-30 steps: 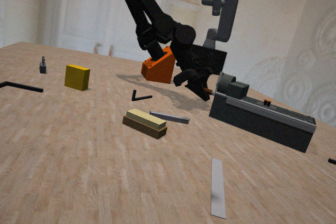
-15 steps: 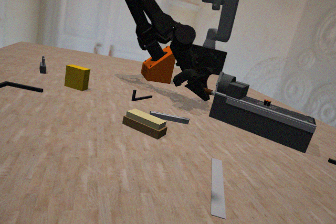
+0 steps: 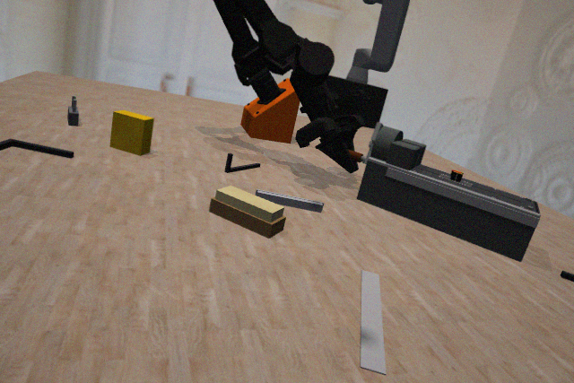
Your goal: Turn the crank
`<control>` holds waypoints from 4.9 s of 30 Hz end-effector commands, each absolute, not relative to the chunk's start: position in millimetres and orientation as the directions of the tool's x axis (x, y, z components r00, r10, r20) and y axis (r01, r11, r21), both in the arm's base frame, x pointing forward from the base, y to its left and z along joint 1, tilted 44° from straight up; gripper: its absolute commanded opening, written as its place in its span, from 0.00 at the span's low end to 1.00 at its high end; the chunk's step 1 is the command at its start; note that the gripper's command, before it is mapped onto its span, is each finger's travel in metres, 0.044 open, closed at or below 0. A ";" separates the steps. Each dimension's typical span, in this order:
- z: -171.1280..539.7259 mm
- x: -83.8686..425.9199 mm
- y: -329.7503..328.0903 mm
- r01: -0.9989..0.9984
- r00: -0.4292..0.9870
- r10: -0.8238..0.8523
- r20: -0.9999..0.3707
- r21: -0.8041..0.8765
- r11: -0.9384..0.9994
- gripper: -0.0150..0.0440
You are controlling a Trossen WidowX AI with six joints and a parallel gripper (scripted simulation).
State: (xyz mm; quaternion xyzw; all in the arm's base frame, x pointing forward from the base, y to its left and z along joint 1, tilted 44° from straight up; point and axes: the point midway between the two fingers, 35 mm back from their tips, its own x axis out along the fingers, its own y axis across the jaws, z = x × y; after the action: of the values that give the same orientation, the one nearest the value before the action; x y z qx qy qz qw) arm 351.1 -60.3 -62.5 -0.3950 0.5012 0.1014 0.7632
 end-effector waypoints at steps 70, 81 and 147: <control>-50.9 358.2 -64.9 -0.535 0.492 -0.254 -0.833 -0.520 0.666 0.25; -49.6 358.8 -64.9 -0.535 0.492 -0.254 -0.833 -0.520 0.666 0.25; -48.2 358.5 -63.6 -0.540 0.484 -0.253 -0.838 -0.514 0.666 0.25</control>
State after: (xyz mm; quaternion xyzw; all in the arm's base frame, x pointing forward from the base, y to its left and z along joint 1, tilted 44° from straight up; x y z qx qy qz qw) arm 358.5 -63.6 -48.2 -0.3975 0.4989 0.0941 0.7644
